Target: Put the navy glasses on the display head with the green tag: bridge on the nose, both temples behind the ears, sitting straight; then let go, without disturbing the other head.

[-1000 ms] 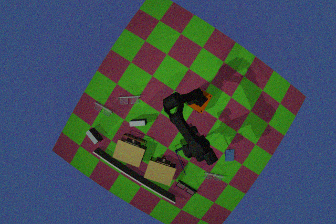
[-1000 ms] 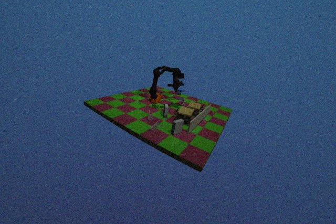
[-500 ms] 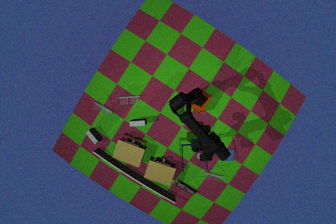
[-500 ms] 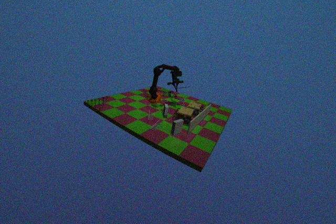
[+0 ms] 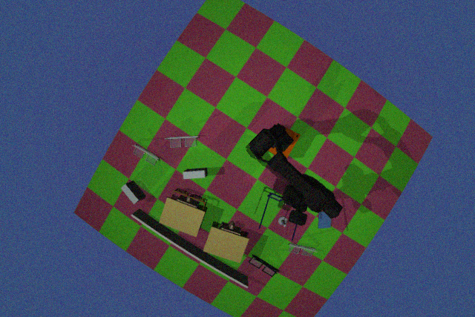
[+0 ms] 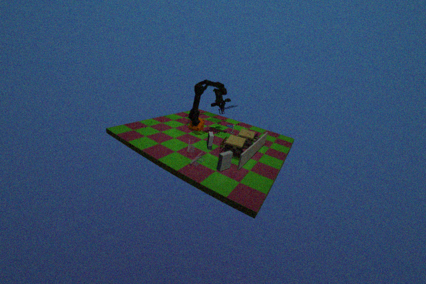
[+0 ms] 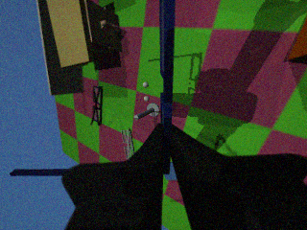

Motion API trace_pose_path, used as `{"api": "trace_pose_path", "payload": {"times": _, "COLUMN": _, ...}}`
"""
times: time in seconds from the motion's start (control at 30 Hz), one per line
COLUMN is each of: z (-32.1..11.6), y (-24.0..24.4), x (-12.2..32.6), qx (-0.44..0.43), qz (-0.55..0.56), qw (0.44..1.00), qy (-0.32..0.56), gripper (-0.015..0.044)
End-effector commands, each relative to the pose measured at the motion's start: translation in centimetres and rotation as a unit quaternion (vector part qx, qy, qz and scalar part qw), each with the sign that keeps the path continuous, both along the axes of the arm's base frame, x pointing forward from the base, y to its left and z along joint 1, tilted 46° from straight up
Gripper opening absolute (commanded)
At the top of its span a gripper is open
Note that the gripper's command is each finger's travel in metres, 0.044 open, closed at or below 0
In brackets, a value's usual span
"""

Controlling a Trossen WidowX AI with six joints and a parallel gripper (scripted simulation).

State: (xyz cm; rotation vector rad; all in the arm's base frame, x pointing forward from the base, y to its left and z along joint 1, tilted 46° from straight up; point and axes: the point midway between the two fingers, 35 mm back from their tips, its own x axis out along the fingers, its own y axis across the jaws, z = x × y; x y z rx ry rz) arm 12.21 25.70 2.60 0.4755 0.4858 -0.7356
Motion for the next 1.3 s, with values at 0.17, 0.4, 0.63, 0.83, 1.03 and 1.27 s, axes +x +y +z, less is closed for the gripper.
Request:
{"api": "trace_pose_path", "payload": {"times": 0.17, "z": -0.6, "y": 1.4, "x": -2.1, "qx": 0.088, "qz": -0.029, "qw": 0.993, "qy": -0.077, "gripper": 0.0000}}
{"api": "trace_pose_path", "payload": {"times": 0.4, "z": -0.6, "y": 1.0, "x": -2.0, "qx": 0.075, "qz": -0.028, "qw": 0.994, "qy": -0.067, "gripper": 0.0000}}
{"api": "trace_pose_path", "payload": {"times": 0.63, "z": -0.6, "y": 1.0, "x": -2.0, "qx": 0.075, "qz": -0.028, "qw": 0.994, "qy": -0.067, "gripper": 0.0000}}
{"api": "trace_pose_path", "payload": {"times": 0.83, "z": -0.6, "y": 1.0, "x": -2.0, "qx": 0.075, "qz": -0.028, "qw": 0.994, "qy": -0.067, "gripper": 0.0000}}
{"api": "trace_pose_path", "payload": {"times": 1.03, "z": -0.6, "y": 1.0, "x": -1.9, "qx": 0.074, "qz": -0.029, "qw": 0.995, "qy": -0.066, "gripper": 0.0000}}
{"api": "trace_pose_path", "payload": {"times": 1.27, "z": 0.1, "y": -0.2, "x": 0.2, "qx": 0.050, "qz": -0.050, "qw": 0.997, "qy": -0.037, "gripper": 0.0000}}
